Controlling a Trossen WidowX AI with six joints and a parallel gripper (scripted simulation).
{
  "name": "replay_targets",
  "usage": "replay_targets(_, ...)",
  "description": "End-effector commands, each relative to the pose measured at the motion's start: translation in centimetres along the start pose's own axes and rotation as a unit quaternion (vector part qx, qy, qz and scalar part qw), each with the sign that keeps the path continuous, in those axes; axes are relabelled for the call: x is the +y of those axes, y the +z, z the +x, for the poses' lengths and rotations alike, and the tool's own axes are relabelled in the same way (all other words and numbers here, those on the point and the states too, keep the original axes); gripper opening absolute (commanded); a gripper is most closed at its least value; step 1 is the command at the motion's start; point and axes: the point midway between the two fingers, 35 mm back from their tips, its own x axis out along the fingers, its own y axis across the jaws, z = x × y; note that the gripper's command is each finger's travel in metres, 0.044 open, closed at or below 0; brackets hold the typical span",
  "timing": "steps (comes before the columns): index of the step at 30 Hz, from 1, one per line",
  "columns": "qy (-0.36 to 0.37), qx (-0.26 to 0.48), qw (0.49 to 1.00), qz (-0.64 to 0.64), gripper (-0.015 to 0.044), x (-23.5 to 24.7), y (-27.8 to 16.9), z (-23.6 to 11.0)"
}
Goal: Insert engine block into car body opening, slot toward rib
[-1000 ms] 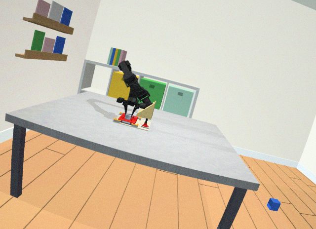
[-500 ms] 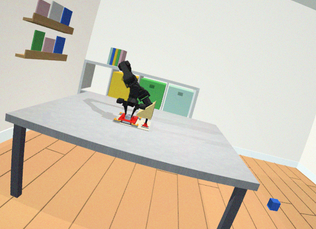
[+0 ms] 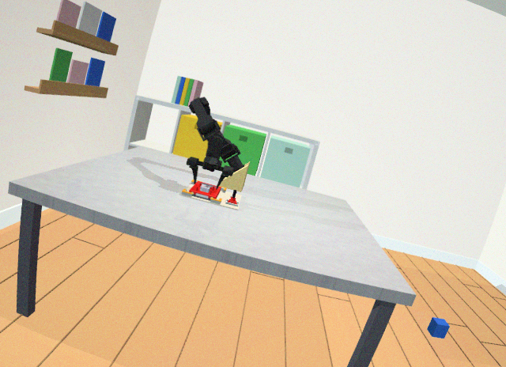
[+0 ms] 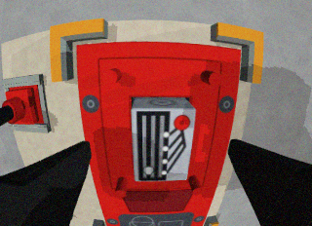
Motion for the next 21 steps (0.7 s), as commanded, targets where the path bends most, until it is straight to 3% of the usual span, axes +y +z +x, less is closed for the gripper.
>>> replay_targets(1, 0.000, 0.000, 1.000, 0.000, 0.0440, 0.0, 0.0, 0.0)
replay_targets(9, -0.002, -0.001, 1.000, -0.001, 0.0440, 0.0, 0.1, -1.5)
replay_targets(21, -0.002, -0.001, 1.000, -0.001, 0.0125, 0.0, 0.1, -1.5)
